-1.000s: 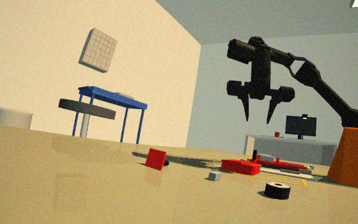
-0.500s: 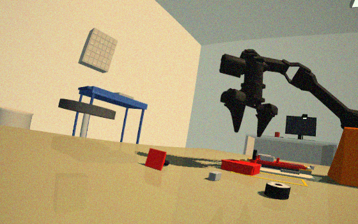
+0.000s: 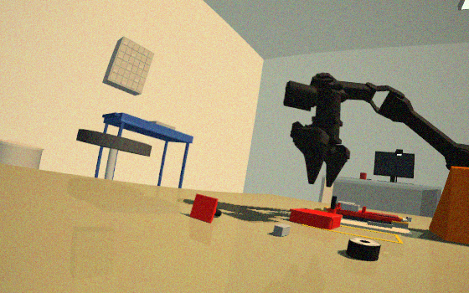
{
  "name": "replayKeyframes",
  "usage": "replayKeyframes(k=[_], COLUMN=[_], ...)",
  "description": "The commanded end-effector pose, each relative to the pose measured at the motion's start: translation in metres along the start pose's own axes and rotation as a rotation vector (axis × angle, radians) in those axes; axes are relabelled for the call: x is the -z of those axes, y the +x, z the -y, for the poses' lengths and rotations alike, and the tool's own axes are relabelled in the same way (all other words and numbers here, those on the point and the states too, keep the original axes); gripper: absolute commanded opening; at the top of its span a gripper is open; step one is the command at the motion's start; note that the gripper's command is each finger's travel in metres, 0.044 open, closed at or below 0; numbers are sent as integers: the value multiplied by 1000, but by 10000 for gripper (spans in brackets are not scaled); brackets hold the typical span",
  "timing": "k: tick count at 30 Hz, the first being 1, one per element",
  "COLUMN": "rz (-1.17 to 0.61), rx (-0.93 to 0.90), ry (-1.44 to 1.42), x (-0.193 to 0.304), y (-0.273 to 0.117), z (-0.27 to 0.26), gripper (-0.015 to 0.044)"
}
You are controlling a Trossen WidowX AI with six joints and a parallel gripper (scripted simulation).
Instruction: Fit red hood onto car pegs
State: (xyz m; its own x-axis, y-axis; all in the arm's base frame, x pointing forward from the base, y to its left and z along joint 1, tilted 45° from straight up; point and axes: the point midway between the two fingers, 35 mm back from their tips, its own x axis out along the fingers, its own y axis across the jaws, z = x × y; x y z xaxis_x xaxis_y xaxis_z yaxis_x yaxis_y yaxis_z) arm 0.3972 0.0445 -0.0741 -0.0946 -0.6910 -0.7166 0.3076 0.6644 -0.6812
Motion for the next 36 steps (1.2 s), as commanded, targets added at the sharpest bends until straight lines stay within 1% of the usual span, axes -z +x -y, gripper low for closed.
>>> replayKeyframes(k=[1, 36], rz=[1, 1], rx=[5, 5], ry=[-15, -15], x=[1, 1], y=[2, 21], z=[1, -1], gripper=[440, 440])
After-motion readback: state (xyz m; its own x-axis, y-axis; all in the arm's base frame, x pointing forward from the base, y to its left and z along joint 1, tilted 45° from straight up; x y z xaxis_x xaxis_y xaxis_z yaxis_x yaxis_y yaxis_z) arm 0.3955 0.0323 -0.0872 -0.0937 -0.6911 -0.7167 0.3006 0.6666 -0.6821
